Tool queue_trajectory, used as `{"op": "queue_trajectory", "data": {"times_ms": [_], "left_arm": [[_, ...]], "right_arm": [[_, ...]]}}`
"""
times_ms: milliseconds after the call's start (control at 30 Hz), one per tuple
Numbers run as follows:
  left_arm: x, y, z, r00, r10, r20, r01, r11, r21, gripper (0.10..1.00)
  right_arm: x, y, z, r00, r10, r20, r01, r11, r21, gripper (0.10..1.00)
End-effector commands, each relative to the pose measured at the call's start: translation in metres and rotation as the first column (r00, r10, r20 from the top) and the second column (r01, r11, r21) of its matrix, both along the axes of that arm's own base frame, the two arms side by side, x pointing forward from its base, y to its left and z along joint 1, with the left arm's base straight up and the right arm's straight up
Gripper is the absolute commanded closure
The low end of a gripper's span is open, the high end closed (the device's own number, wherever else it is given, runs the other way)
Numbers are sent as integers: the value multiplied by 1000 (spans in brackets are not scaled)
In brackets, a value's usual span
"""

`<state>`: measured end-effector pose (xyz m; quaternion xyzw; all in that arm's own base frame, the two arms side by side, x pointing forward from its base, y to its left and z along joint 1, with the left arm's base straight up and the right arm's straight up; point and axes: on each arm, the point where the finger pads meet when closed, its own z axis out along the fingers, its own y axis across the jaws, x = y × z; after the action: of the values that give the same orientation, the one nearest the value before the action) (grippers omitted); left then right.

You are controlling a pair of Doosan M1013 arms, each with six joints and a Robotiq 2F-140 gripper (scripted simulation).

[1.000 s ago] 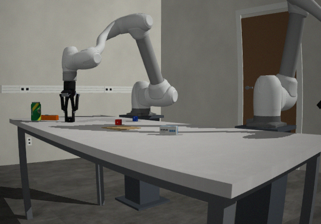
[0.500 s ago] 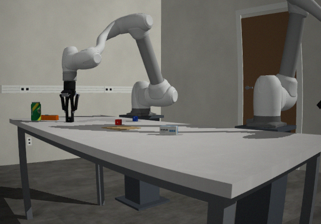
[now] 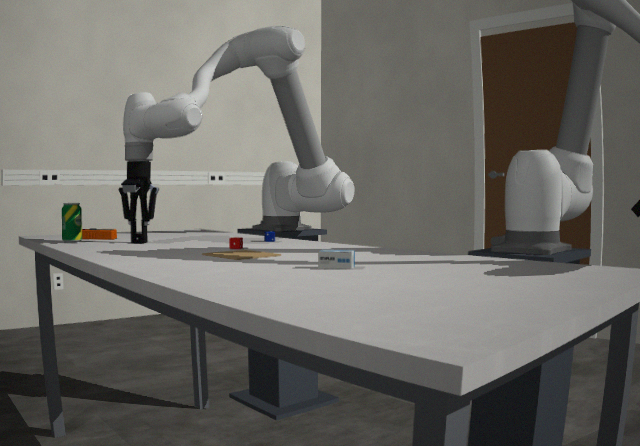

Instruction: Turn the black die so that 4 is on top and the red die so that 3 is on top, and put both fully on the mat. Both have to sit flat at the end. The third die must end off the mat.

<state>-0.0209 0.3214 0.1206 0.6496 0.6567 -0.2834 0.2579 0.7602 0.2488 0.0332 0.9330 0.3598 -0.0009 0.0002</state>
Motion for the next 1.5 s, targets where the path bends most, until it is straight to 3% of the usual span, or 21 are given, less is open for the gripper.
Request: {"op": "queue_trajectory", "data": {"times_ms": [0, 467, 600, 933, 1133, 1467], "left_arm": [[0, 0, 0, 1000, 0, 0, 0, 1000, 1, 98], [0, 0, 0, 1000, 0, 0, 0, 1000, 1, 98], [0, 0, 0, 1000, 0, 0, 0, 1000, 1, 98], [0, 0, 0, 1000, 0, 0, 0, 1000, 1, 98], [0, 0, 0, 1000, 0, 0, 0, 1000, 1, 98], [0, 0, 0, 1000, 0, 0, 0, 1000, 1, 98]], "right_arm": [[0, 0, 1, 1000, 0, 1, 0, 1000, 1, 855], [0, 0, 5, 1000, 0, 1, 0, 1000, 1, 855], [0, 0, 21, 1000, 0, 1, 0, 1000, 1, 855], [0, 0, 91, 1000, 0, 1, 0, 1000, 1, 855], [0, 0, 101, 1000, 0, 1, 0, 1000, 1, 855], [2, 6, 102, 1000, 1, 1, -1, 1000, 1, 855]]}}
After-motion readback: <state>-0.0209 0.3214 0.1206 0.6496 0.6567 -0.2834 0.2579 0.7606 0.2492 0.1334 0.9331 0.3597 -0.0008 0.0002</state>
